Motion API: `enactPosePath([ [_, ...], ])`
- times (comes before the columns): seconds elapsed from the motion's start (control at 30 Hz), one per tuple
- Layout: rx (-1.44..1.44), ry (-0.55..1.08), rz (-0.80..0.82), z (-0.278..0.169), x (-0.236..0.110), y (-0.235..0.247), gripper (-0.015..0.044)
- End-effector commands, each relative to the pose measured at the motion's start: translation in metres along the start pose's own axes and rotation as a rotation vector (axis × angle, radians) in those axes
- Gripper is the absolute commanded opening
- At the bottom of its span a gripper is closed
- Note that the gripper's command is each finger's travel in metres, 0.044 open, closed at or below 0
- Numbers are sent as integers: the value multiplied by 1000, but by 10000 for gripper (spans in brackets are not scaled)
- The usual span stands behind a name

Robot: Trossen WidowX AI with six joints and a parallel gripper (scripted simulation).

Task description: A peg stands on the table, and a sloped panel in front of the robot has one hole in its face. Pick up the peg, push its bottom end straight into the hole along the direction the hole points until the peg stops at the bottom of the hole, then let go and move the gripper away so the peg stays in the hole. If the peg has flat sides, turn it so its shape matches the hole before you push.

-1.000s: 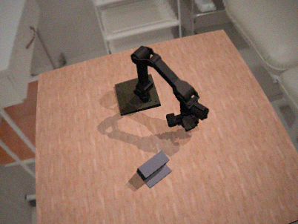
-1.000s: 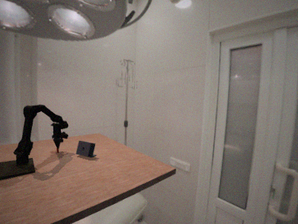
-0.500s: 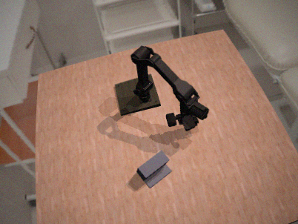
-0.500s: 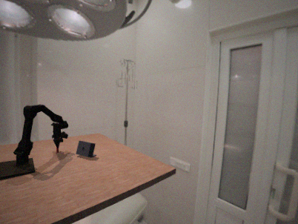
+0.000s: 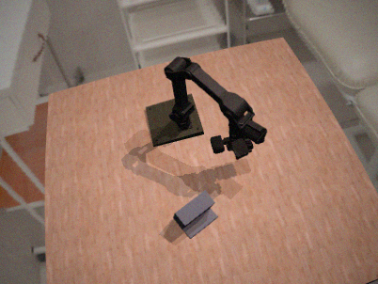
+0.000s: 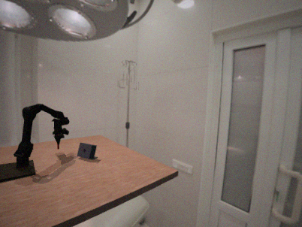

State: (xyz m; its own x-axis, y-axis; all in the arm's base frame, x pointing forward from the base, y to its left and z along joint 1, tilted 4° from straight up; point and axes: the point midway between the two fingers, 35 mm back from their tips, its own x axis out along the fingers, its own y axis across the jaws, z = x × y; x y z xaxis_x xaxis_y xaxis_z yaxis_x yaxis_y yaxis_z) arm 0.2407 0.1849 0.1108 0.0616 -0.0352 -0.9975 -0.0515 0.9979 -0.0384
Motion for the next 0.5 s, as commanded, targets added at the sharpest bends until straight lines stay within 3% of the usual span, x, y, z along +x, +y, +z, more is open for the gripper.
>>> enactPosePath([
  [0.0,4,-7,1,1,-18,0,0],
  [0.47,41,0,20,2,-28,-3,0],
])
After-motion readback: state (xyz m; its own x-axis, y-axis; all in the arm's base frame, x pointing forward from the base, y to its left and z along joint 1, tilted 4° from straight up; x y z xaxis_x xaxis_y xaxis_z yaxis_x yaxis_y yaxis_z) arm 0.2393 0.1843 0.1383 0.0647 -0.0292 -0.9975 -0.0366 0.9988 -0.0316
